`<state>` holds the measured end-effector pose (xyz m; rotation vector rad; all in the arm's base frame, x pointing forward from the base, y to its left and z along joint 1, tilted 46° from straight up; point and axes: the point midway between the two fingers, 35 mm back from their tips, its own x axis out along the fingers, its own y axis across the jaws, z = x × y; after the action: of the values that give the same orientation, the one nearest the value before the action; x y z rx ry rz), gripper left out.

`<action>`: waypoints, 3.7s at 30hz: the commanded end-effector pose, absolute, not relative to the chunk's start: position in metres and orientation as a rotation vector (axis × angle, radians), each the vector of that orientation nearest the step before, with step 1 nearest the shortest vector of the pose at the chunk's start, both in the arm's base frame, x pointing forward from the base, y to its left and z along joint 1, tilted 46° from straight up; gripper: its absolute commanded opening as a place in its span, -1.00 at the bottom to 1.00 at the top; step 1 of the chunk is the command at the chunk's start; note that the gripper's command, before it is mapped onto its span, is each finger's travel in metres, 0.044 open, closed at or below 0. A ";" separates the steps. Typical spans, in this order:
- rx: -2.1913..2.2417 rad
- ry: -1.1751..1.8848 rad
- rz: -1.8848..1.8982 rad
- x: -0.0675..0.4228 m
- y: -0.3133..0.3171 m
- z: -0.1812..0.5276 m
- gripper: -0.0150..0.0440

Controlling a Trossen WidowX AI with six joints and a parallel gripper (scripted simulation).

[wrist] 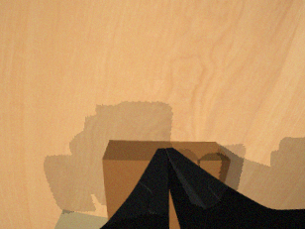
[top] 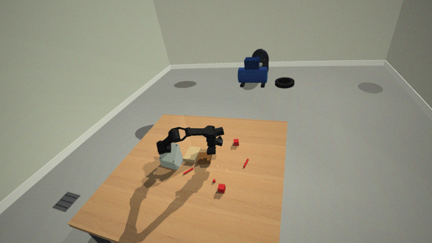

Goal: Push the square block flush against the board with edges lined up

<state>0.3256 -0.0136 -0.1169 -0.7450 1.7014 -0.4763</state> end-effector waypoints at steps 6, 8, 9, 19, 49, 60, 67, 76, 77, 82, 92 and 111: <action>-0.686 1.665 -0.550 0.331 -0.021 -0.114 -0.49; -0.686 1.665 -0.550 0.329 -0.038 -0.131 -0.49; -0.687 1.665 -0.551 0.326 -0.049 -0.142 -0.49; -0.688 1.665 -0.553 0.320 -0.058 -0.149 -0.49; -0.689 1.667 -0.552 0.279 -0.057 -0.142 -0.49; -0.688 1.667 -0.552 0.290 -0.057 -0.144 -0.49; -0.688 1.666 -0.552 0.302 -0.057 -0.146 -0.49; -0.688 1.665 -0.552 0.316 -0.058 -0.149 -0.49; -0.688 1.665 -0.552 0.318 -0.058 -0.149 -0.49; -0.688 1.665 -0.553 0.326 -0.058 -0.150 -0.49; -0.684 1.664 -0.551 0.337 -0.028 -0.121 -0.49; -0.409 1.492 -0.838 0.317 -0.035 -0.090 -0.49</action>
<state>0.3228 -0.0301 -0.0963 -0.4731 1.5351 -0.7684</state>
